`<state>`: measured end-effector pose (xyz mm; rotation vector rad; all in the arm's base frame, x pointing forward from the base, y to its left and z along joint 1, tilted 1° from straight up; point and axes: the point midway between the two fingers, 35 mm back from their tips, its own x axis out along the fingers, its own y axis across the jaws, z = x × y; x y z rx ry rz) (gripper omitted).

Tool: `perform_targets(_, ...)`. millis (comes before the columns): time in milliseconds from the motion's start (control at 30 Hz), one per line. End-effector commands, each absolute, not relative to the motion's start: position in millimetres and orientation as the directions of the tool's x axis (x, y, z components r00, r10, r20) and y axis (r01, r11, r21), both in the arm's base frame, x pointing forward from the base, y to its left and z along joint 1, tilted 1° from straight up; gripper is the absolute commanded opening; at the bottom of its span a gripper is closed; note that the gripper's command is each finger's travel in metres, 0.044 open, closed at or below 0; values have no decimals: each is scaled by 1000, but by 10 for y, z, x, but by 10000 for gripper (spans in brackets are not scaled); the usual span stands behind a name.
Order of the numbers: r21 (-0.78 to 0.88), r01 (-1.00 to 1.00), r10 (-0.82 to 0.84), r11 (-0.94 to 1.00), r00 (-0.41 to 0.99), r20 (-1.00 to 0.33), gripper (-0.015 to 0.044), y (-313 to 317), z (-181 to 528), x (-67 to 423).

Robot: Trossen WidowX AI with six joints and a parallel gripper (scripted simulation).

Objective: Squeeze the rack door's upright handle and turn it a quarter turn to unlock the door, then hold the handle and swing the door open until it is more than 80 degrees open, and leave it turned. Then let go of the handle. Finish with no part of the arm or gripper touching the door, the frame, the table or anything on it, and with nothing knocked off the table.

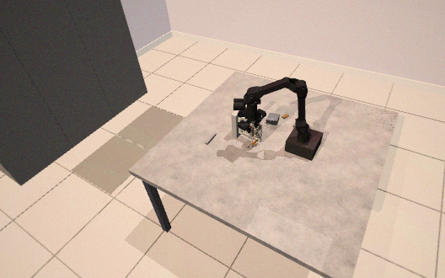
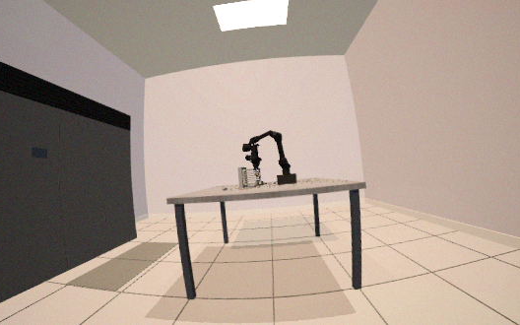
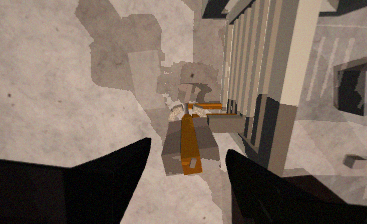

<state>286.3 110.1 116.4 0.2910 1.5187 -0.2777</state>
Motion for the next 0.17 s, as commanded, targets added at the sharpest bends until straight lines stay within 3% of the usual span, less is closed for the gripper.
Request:
perform_targets(0,14,360,0,933,38,-999,288,1100,1229,2868)
perform_targets(133,14,360,0,933,38,-999,288,1100,1287,2865)
